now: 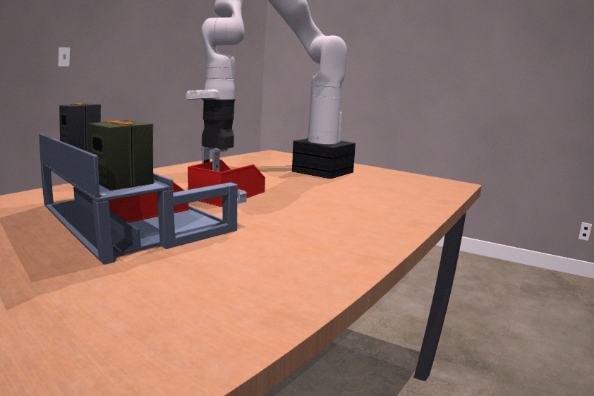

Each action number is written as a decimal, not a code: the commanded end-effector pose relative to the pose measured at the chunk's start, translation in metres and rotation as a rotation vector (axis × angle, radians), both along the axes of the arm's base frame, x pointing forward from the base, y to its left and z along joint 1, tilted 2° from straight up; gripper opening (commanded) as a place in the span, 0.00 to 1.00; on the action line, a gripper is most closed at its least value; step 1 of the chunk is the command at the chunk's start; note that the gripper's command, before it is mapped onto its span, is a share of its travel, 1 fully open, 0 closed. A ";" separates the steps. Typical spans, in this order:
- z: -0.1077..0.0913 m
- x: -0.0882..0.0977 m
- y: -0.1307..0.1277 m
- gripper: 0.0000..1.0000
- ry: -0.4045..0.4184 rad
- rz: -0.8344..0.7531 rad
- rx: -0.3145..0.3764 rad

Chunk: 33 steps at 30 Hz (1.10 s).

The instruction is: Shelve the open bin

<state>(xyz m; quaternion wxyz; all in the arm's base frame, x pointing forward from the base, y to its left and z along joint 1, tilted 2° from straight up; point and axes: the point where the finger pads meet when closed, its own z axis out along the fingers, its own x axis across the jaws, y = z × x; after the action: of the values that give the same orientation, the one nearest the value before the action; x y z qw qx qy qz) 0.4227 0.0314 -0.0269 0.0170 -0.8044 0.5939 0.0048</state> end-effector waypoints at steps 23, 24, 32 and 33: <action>0.001 0.001 0.000 0.00 -0.002 0.000 0.000; 0.001 0.001 0.000 0.00 -0.002 0.000 0.000; 0.001 0.001 0.000 0.00 -0.002 0.000 0.000; 0.001 0.001 0.000 0.00 -0.002 0.000 0.000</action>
<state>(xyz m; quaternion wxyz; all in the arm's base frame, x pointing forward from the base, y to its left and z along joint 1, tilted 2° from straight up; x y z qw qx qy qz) 0.4227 0.0314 -0.0269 0.0169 -0.8044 0.5939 0.0048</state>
